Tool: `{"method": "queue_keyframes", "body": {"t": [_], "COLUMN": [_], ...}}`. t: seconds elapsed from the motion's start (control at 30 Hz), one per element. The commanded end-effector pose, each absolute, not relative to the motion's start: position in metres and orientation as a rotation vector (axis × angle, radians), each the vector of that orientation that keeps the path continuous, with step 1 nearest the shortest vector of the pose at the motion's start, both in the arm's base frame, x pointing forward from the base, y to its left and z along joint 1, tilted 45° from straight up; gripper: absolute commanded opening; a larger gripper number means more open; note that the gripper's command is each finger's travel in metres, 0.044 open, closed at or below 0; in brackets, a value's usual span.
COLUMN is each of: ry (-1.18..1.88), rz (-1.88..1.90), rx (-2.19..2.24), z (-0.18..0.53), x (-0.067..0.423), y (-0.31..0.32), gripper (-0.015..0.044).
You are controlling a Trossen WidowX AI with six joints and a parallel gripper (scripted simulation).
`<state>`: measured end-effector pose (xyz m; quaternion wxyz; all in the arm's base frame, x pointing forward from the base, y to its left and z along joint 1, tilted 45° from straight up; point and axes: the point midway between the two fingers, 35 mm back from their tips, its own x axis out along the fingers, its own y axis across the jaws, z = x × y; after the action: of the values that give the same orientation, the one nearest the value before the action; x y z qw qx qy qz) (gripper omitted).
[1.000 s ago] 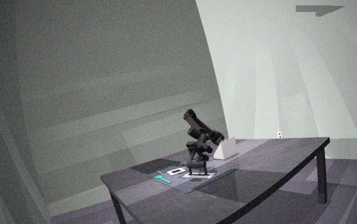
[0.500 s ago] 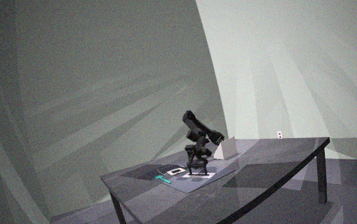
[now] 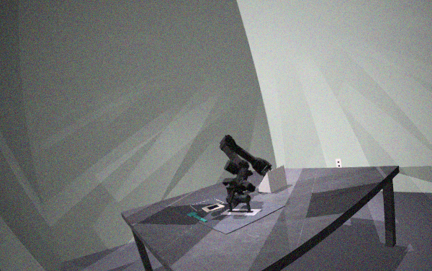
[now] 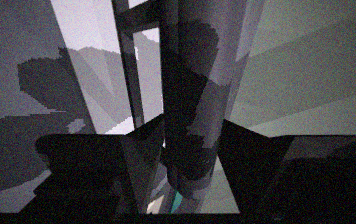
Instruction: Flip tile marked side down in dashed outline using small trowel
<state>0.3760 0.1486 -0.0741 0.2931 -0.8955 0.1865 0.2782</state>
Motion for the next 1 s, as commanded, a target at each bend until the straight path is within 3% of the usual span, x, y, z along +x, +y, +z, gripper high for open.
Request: {"method": "queue_keyframes", "body": {"t": [0.0, 0.63, 0.97], "ry": [0.493, 0.493, 0.495], "rz": [0.745, 0.745, 0.745], "rx": [-2.388, -2.388, -2.384], "z": [-0.075, -0.075, -0.045], "x": [0.377, 0.377, 0.373], "y": [0.149, 0.149, 0.179], "gripper": [0.0129, 0.0003, 0.0000]}}
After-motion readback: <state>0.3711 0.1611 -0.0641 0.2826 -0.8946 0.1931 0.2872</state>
